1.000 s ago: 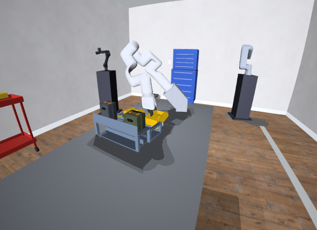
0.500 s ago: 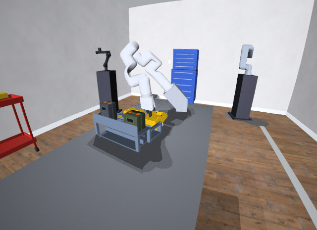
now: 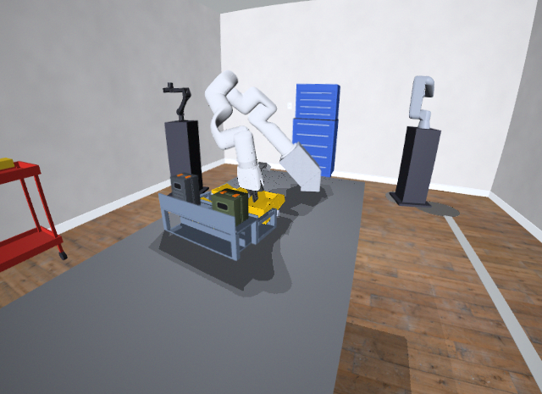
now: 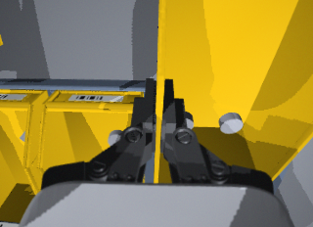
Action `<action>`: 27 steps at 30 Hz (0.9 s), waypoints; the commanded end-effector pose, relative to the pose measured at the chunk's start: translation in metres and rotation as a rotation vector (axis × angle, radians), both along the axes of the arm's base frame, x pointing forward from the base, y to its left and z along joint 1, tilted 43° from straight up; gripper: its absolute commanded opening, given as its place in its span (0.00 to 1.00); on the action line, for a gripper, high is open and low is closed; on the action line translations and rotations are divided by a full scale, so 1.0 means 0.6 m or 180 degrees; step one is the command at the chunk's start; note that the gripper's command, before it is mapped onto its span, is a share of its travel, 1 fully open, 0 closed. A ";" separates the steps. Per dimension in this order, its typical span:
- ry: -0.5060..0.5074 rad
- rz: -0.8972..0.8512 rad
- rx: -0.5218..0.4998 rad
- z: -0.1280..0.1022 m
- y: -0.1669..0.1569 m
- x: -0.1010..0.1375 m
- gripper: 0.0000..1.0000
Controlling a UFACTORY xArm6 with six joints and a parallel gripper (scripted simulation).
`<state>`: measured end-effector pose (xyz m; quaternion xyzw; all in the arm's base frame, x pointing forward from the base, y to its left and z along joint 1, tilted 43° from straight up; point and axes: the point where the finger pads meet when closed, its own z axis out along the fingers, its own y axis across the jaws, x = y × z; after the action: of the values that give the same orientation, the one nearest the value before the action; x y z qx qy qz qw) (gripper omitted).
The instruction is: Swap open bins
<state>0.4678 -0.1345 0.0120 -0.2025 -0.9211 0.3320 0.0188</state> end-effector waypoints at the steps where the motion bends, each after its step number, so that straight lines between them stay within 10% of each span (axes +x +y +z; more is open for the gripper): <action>1: -0.0010 0.0005 0.0001 0.004 0.000 0.008 0.00; 27: -0.0010 0.0005 0.0001 0.013 -0.008 0.039 0.00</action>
<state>0.4884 -0.1396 0.0181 -0.2024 -0.9211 0.3320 0.0189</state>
